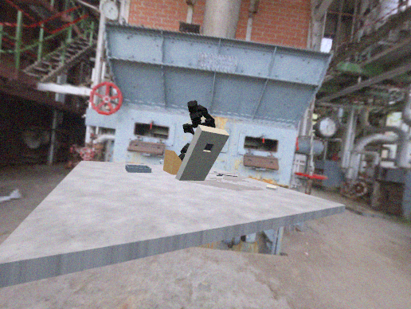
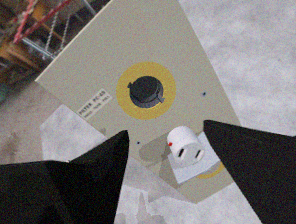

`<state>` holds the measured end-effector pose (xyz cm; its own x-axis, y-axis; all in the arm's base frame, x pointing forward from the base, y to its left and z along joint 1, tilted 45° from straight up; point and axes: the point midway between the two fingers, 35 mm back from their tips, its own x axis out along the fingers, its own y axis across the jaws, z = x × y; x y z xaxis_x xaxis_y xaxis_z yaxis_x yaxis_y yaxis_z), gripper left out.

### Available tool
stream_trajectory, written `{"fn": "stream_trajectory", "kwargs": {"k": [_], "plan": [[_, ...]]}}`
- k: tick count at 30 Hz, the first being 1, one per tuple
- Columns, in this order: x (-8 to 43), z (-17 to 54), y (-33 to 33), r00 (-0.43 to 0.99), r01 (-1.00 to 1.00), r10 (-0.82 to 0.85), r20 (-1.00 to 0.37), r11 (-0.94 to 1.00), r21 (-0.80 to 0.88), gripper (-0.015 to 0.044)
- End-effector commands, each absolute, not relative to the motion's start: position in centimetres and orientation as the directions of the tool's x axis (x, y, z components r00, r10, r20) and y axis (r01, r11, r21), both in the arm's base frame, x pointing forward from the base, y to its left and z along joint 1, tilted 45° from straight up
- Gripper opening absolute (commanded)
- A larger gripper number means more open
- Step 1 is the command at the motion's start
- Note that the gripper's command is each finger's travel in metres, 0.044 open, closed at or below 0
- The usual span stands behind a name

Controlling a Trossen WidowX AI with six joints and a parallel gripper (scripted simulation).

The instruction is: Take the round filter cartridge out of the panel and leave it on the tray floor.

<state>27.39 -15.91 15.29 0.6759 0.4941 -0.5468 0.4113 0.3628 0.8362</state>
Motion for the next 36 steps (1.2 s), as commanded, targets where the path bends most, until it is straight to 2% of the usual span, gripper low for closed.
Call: {"fn": "stream_trajectory", "kwargs": {"k": [1, 5, 36], "plan": [[25.7, 12.5, -12.7, 0.554, 0.178, 0.571, -0.606, 0.63, 0.756, 0.0305], [24.7, 11.5, -11.2, 0.491, 0.016, 0.605, -0.627, 0.713, 0.701, 0.0305], [26.8, 8.9, -8.7, 0.491, 0.016, 0.604, -0.627, 0.714, 0.7, 0.0305]]}}
